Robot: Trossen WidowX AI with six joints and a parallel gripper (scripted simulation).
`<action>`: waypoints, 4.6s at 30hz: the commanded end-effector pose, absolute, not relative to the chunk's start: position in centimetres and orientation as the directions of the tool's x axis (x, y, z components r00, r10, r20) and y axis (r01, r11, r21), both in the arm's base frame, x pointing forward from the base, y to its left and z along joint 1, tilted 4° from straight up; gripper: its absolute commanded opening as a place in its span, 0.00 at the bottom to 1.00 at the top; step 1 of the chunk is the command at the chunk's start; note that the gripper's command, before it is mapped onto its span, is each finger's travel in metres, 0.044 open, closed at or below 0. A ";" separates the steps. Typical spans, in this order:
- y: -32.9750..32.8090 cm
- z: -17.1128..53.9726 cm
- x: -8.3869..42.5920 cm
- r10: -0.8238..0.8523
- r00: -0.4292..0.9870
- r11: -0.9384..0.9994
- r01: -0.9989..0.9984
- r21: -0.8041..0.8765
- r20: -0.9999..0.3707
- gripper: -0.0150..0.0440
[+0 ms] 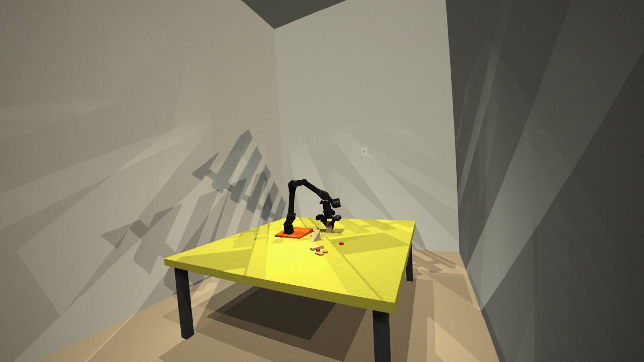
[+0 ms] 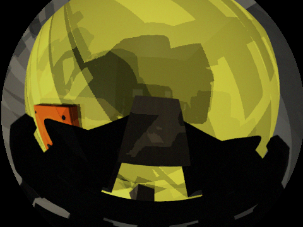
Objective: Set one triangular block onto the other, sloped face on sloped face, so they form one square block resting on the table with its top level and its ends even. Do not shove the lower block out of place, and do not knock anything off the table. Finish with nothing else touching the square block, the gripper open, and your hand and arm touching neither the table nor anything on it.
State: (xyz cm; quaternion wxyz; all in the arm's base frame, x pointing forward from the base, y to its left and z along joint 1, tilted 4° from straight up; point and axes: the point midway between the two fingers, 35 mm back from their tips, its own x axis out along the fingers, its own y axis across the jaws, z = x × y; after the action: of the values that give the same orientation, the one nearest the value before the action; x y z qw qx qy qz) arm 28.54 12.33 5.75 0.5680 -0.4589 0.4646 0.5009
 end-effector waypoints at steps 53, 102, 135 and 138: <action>8.2 11.3 28.5 0.684 0.098 0.070 -0.995 -0.069 -0.723 1.00; 8.3 3.3 28.6 -0.729 0.000 0.058 -0.996 -0.062 -0.685 1.00; 8.0 3.1 28.5 -0.730 -0.007 0.063 -0.996 -0.058 -0.684 0.35; 8.1 3.7 28.6 -0.728 -0.002 0.059 -0.996 -0.060 -0.686 0.25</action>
State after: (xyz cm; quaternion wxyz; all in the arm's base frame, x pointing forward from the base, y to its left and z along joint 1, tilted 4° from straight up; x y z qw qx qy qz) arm 28.54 8.02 3.14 0.2876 -0.6440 0.6699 0.2319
